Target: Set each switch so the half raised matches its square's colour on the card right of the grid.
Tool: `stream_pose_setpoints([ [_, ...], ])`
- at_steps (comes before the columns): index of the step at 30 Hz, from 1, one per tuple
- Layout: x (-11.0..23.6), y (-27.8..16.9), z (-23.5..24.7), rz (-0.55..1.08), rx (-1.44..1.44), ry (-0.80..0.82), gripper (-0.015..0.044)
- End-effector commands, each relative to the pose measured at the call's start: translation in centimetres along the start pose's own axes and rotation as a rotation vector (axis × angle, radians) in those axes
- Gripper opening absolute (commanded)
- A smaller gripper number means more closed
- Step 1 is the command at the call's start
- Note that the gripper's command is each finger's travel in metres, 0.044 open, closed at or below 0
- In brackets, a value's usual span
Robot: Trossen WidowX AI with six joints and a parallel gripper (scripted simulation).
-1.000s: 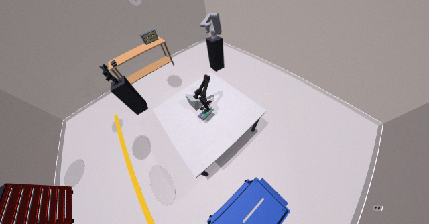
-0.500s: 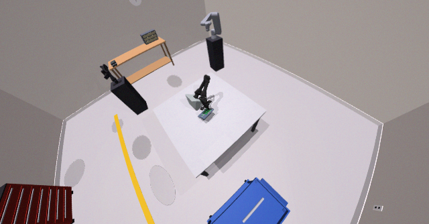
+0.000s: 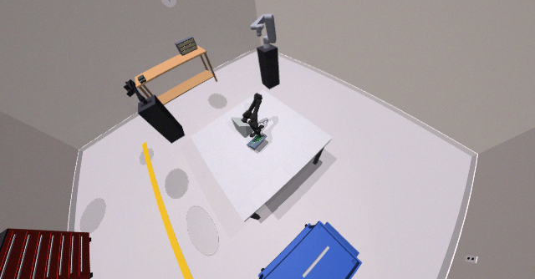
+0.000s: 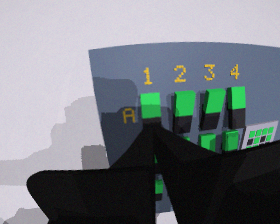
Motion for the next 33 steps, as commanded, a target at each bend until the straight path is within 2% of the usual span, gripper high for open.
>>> stream_pose_setpoints([
  [1,-0.1,-0.1,-0.1,0.002,-0.004,-0.006,0.0],
  [23,-0.2,0.0,0.0,0.001,0.001,-0.001,0.0],
  [30,5.5,0.3,-0.3,0.03,-0.003,-0.009,0.0],
  [33,6.1,0.3,-0.1,0.03,-0.004,-0.007,0.0],
])
Point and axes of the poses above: the point midway between the two fingers, 35 mm back from their tips, its own x axis back along the fingers, its own z axis across the jaws, y = z × x, the point moved 3 cm from there along x, back along the fingers, and after that the axes turned 4 degrees about x, right-handed, at the moved point
